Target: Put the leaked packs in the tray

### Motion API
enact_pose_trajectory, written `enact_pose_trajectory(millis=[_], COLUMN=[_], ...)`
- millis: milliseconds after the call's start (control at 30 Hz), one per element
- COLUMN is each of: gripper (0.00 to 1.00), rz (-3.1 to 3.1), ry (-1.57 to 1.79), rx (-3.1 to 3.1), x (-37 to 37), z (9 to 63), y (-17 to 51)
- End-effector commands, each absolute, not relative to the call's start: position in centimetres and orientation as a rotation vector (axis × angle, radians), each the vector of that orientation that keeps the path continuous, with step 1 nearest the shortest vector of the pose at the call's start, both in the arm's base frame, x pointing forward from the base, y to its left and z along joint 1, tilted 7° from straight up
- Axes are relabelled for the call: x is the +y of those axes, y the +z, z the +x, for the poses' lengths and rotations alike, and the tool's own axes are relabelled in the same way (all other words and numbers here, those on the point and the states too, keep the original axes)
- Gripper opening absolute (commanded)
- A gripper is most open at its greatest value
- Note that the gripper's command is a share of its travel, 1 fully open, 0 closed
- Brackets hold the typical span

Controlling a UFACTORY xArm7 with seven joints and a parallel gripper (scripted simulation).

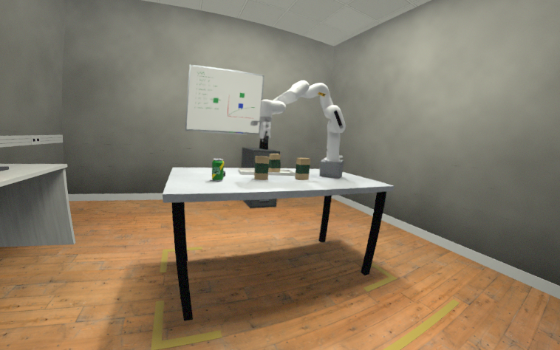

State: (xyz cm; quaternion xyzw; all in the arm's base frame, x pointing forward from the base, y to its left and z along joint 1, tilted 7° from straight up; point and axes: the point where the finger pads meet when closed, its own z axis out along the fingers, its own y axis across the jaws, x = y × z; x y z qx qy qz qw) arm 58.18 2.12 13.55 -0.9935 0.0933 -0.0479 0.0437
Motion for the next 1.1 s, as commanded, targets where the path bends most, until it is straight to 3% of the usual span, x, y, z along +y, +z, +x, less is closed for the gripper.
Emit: enact_pose_trajectory(millis=[0,1067], gripper=[0.86,0.86], rz=[-3.042,-3.042], ry=[-0.144,-0.143], rx=[0.300,0.300], x=[2.0,2.3], z=[58.6,59.0], y=[13.8,10.2])
